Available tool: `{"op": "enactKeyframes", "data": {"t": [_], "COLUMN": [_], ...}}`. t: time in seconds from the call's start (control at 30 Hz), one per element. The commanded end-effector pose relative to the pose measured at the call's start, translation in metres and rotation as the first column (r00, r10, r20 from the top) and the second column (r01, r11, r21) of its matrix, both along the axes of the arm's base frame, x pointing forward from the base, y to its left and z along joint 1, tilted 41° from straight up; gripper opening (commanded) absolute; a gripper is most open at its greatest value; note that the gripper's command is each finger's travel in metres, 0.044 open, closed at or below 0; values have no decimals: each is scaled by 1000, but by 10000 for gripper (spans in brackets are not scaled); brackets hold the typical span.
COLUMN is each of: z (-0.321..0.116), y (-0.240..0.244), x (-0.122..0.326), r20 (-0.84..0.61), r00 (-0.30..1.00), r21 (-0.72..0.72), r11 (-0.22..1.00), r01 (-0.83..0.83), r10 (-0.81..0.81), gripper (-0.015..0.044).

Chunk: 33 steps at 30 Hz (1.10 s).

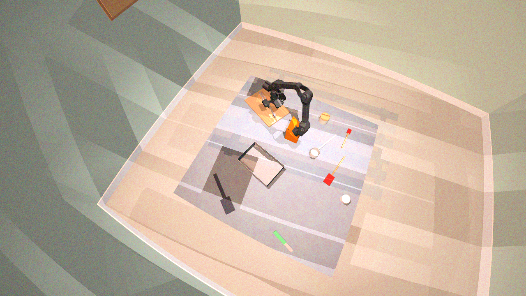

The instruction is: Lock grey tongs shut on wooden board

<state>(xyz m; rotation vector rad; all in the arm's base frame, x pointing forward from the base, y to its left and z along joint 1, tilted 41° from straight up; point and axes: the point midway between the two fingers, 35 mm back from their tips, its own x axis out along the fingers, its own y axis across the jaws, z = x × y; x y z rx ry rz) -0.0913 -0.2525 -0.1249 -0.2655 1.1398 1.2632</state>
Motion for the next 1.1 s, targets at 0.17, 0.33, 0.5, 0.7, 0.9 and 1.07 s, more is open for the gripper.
{"op": "enactKeyframes", "data": {"t": [0.17,0.33,0.5,0.7,0.9,1.07], "z": [92,92,97,130,132,132], "y": [45,45,41,13,12,12], "x": [37,37,38,42,42,42], "r20": [6,6,6,6,6,6], "r00": [1000,1000,1000,1000,1000,1000], "r21": [22,22,21,12,11,11], "r11": [1000,1000,1000,1000,1000,1000], "r01": [1,1,1,-4,-4,-4], "r10": [-1,-1,-1,4,4,4], "gripper": [440,440,440,440,440,440]}}
